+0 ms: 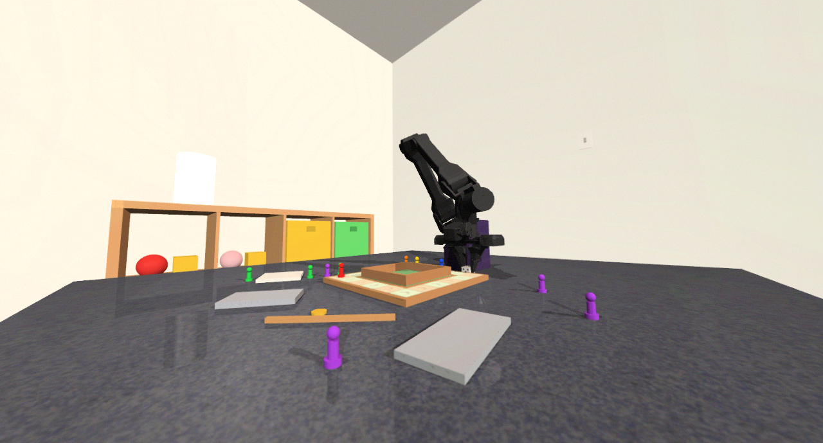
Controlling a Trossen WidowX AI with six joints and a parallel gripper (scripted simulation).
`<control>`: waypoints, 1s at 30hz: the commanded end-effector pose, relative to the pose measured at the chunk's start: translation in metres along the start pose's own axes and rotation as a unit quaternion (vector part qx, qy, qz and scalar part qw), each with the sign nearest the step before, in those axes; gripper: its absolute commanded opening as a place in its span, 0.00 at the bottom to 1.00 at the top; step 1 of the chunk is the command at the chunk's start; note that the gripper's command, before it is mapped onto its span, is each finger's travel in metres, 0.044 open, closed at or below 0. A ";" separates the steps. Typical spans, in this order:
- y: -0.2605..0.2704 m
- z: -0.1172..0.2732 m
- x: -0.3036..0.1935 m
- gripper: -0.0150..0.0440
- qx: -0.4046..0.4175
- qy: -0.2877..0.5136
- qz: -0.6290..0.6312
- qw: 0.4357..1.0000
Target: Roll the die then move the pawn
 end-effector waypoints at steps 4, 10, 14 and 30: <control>0.003 0.019 0.004 0.25 -0.001 -0.001 0.003 1.000; 0.006 0.058 0.008 0.25 0.000 -0.002 0.003 1.000; 0.005 0.085 0.006 0.25 0.000 -0.001 0.004 1.000; -0.003 0.122 0.013 0.25 0.004 -0.002 0.074 0.997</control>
Point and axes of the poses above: the point midway between the two fingers, 35 mm back from their tips, its own z axis back along the fingers, its own y axis across the jaws, x = y × z, the point moved 1 cm from there along z, back along the fingers, and after that the axes turned 9 degrees about z, right-handed, at the moved point
